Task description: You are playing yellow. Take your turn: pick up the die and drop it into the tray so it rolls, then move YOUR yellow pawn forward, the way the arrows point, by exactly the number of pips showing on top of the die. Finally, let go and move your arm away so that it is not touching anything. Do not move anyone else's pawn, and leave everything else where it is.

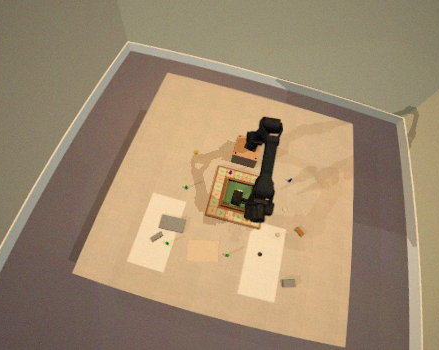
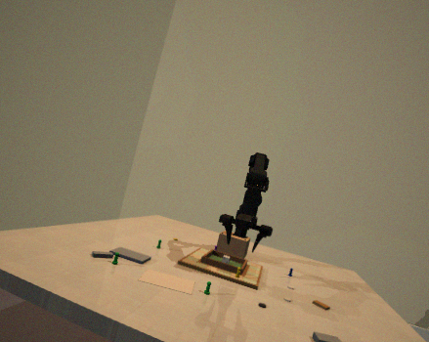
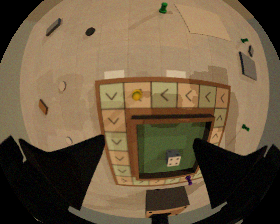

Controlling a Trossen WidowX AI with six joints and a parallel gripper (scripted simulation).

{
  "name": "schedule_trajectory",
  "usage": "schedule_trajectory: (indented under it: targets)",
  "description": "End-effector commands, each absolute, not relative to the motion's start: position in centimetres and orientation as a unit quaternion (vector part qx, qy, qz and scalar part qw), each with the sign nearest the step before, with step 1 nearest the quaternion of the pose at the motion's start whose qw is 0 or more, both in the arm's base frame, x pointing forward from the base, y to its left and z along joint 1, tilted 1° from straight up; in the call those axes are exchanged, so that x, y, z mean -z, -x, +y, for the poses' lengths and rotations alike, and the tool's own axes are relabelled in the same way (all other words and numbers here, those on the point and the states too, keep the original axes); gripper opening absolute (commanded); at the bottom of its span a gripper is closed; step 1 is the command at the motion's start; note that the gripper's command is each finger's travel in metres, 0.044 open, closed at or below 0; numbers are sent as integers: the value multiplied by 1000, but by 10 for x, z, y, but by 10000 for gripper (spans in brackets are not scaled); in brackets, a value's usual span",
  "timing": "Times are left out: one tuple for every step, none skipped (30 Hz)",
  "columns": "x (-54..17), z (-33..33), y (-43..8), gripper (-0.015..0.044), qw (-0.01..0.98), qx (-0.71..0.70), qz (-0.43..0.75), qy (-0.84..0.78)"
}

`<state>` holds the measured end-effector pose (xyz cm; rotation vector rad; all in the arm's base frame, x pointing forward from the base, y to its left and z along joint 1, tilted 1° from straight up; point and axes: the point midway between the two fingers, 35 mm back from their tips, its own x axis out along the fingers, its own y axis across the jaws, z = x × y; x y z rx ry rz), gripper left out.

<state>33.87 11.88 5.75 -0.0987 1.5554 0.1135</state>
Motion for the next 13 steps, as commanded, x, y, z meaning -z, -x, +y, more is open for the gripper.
schedule_trajectory:
  targets:
    - [-86,91,-297,440,711,-56,699,48]
    - [-91,85,-286,440,711,-58,699,50]
    - [-94,79,-275,440,710,-59,699,51]
    - [-98,73,-264,440,710,-60,700,53]
    - [-100,67,-252,440,710,-61,700,54]
    - [-102,62,-241,440,709,-62,700,56]
    - [-104,57,-229,440,709,-63,700,57]
    - [-99,77,-274,440,715,-58,695,50]
    - [-99,77,-274,440,715,-58,695,50]
    - [-99,77,-274,440,715,-58,695,50]
    - [-99,77,-274,440,715,-58,695,50]
    - [-99,77,-274,440,715,-58,695,50]
    - [-99,77,-274,440,715,-58,695,50]
